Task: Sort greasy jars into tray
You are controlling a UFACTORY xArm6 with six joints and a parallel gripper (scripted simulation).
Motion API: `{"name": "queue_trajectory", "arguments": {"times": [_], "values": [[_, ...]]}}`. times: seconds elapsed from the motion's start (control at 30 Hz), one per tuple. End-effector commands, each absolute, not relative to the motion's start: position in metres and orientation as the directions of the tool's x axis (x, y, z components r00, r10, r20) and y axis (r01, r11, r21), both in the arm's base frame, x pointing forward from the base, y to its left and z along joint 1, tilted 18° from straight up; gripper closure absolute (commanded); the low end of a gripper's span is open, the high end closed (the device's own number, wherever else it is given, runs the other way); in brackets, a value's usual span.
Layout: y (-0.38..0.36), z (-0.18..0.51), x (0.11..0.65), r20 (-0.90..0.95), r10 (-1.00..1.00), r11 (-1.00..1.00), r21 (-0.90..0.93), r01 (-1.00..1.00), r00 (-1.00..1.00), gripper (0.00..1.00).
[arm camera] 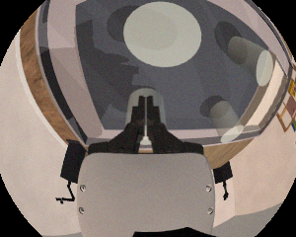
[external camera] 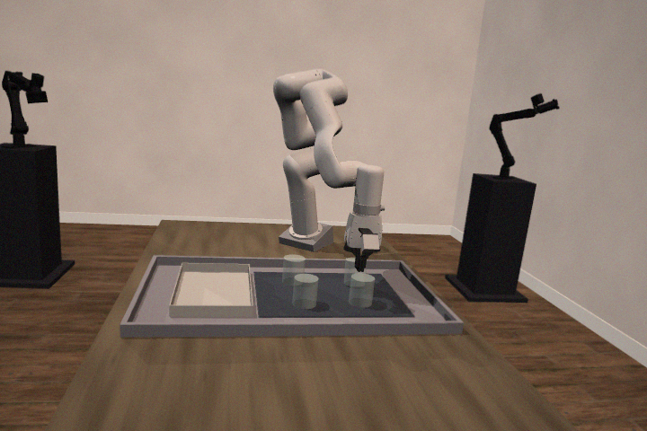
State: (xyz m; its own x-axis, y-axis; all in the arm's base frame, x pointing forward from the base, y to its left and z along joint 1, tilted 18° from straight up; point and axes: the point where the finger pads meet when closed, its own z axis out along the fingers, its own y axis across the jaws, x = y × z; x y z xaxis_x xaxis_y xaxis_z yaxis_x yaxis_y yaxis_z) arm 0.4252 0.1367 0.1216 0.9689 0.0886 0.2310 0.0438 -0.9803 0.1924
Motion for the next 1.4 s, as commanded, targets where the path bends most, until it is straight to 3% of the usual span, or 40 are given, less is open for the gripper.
{"name": "queue_trajectory", "arguments": {"times": [0.0, 0.83, 1.37], "values": [[0.137, 0.123, 0.425, 0.234, 0.089, -0.981, 0.191, 0.044, 0.968, 1.00], [0.137, 0.125, 0.422, 0.234, 0.089, -0.981, 0.191, 0.044, 0.968, 1.00], [0.138, 0.123, 0.447, 0.234, 0.089, -0.981, 0.191, 0.044, 0.968, 1.00]]}}
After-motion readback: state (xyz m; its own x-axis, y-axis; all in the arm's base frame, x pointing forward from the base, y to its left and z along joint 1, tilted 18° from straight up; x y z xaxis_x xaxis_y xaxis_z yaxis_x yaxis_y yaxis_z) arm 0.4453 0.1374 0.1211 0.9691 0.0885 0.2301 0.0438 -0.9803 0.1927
